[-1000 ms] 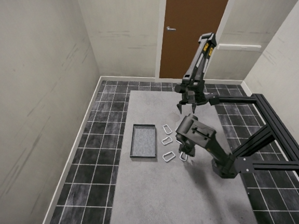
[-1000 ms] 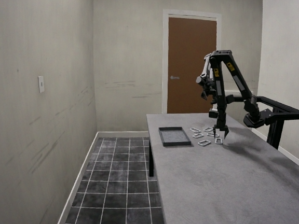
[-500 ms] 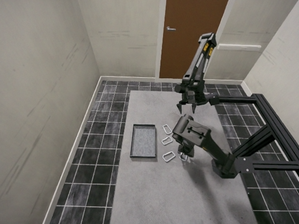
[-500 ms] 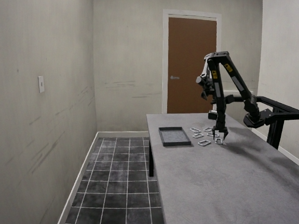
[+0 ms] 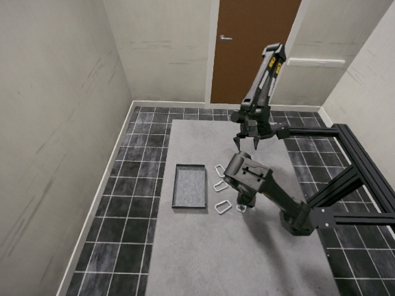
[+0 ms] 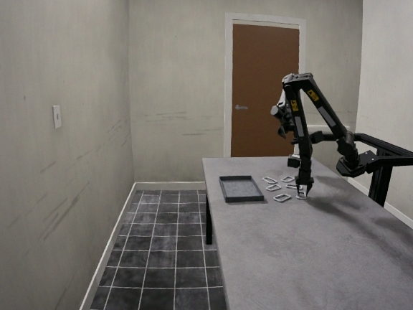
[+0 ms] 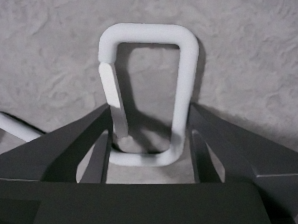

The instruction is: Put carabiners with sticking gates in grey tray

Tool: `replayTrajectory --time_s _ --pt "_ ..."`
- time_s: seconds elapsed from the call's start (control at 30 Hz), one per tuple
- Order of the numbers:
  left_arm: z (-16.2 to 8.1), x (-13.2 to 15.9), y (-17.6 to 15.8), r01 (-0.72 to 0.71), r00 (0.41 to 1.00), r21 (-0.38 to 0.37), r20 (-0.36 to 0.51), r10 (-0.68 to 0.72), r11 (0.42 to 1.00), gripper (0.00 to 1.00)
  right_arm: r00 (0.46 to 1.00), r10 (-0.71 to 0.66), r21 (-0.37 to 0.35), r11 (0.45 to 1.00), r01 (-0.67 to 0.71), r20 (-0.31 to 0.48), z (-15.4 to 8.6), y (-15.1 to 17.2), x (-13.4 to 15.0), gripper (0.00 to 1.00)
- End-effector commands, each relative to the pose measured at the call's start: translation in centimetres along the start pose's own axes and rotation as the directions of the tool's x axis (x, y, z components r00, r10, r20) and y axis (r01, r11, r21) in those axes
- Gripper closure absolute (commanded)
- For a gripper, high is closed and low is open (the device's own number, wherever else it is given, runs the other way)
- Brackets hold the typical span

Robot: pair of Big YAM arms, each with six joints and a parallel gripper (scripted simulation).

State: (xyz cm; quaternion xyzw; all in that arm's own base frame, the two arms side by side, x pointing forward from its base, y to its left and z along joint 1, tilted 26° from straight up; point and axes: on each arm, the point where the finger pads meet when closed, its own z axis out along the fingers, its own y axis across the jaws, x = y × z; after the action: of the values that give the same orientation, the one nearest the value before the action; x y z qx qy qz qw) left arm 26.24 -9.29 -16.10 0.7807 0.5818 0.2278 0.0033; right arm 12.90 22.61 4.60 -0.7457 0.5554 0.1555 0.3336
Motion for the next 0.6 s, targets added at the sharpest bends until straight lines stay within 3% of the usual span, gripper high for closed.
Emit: replayTrajectory --time_s 0.0,0.17,0.27,0.53,0.57 --pt "0.33 -0.33 0.18 -0.017 1.0 -0.005 0.005 0.017 1.0 0.54 1.0 0.004 0.024 1.0 -0.004 0.021 -0.2 -1.18 -1.02 0.0" --pt "0.33 -0.33 0.18 -0.017 1.0 -0.005 0.005 0.017 1.0 0.54 1.0 0.004 0.024 1.0 -0.004 0.021 -0.2 -1.18 -1.02 0.0" --pt "0.03 -0.18 0.26 -0.005 1.0 -0.006 0.004 0.005 1.0 0.2 1.0 0.004 0.024 1.0 -0.004 0.021 -0.2 -1.18 -1.02 0.0" --pt "0.03 -0.18 0.26 -0.005 1.0 -0.006 0.004 0.005 1.0 0.17 1.0 0.004 0.024 1.0 -0.004 0.021 -0.2 -1.18 -1.02 0.0" --pt "0.15 -0.68 -0.13 -0.041 0.999 0.004 0.004 0.041 0.999 0.06 1.0 0.004 0.024 1.0 -0.004 0.021 -0.2 -1.18 -1.02 0.0"
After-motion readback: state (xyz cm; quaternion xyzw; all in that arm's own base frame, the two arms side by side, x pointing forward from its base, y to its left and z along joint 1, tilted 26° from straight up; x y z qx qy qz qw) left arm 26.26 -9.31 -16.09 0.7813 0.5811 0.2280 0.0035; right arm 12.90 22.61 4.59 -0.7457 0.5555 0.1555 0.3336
